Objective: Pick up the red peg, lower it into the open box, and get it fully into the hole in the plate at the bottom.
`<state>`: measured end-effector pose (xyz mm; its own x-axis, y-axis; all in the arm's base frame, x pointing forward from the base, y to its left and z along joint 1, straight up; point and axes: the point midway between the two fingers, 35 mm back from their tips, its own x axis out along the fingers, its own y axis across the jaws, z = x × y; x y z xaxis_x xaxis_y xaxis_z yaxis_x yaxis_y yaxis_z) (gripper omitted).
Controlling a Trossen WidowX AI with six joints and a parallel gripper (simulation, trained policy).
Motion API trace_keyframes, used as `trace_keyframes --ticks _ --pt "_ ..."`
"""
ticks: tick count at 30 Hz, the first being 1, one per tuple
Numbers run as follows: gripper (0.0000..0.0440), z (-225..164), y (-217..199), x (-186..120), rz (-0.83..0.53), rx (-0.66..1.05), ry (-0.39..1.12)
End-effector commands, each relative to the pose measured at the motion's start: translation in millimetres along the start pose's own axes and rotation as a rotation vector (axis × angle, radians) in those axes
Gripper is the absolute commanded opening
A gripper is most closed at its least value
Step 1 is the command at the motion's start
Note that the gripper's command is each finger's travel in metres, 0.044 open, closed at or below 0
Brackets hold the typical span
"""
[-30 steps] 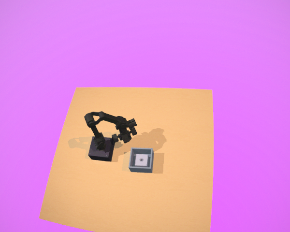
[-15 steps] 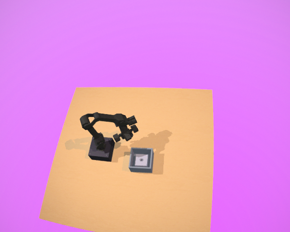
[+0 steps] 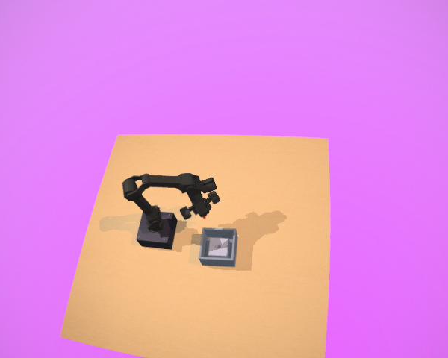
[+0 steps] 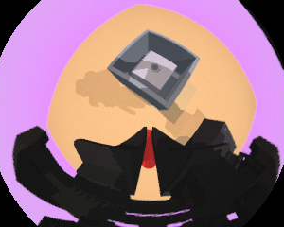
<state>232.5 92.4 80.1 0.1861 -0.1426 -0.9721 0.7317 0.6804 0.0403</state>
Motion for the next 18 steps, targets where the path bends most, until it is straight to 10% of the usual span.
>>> trace_keyframes --ticks 1,18 --pt "0.0000 16 6 -8 0.010 0.014 -0.019" --pt "0.0000 97 0 -10 -0.007 0.155 -0.041"
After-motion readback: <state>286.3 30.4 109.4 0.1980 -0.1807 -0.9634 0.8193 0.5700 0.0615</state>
